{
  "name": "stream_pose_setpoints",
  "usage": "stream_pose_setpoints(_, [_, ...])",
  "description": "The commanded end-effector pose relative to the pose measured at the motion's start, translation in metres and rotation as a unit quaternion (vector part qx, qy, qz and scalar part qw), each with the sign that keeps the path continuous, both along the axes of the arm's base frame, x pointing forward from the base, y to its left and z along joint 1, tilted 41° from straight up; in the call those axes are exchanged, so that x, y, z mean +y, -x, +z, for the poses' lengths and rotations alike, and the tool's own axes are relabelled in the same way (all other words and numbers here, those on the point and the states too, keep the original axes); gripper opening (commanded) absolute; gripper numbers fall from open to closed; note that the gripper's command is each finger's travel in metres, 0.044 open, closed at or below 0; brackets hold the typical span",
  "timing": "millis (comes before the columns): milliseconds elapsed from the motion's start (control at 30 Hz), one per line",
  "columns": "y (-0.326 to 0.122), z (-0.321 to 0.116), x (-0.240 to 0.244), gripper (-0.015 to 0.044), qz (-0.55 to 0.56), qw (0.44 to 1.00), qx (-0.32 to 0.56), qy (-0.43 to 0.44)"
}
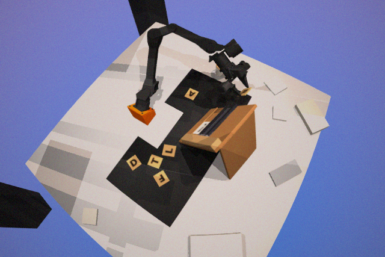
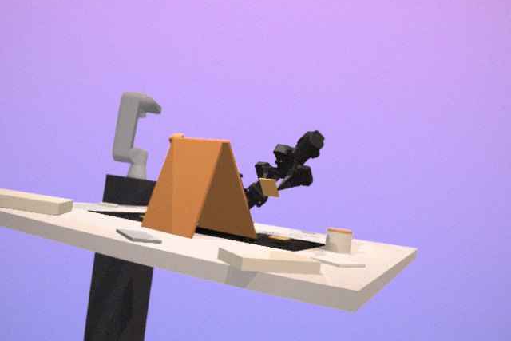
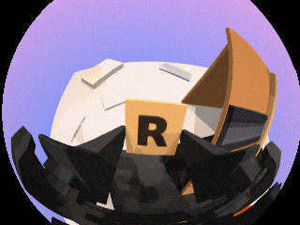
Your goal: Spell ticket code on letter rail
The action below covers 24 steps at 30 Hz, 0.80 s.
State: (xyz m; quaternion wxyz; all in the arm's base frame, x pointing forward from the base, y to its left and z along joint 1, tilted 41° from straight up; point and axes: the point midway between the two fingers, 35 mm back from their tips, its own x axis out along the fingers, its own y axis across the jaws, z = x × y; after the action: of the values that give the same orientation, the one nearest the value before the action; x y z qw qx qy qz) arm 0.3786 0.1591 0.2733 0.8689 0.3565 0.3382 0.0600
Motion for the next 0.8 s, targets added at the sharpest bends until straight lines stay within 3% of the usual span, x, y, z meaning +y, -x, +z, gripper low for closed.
stream_pose_setpoints(0, [-0.0007, 0.0007, -0.0005, 0.0, 0.0, 1.0, -0.003, 0.003])
stream_pose_setpoints(767, [0.0019, -0.0084, -0.0066, 0.0, 0.0, 1.0, -0.003, 0.003])
